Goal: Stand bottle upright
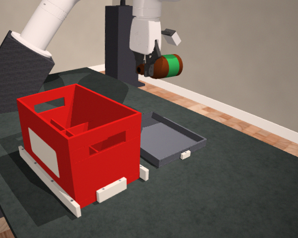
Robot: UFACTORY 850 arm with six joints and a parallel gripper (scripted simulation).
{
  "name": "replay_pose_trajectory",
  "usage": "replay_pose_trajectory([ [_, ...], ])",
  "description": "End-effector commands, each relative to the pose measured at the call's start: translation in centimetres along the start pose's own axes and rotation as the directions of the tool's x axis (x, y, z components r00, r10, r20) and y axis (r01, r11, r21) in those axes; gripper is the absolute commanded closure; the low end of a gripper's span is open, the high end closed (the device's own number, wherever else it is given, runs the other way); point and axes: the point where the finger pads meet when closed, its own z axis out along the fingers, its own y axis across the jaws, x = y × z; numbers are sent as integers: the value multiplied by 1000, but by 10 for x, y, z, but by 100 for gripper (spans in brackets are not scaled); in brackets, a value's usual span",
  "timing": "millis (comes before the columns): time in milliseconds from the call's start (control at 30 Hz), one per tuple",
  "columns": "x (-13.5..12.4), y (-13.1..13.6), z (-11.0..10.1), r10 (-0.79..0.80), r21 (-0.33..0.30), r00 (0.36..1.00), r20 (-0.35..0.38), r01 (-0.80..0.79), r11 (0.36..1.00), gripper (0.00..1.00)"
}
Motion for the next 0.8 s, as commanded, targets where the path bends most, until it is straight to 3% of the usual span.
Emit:
replay_pose_trajectory([
  [0, 0, 1, 0, -57, -4, 998, -1, 57, 998, 100],
  [767, 0, 1, 0, -102, -4, 995, -1, 102, 995, 100],
])
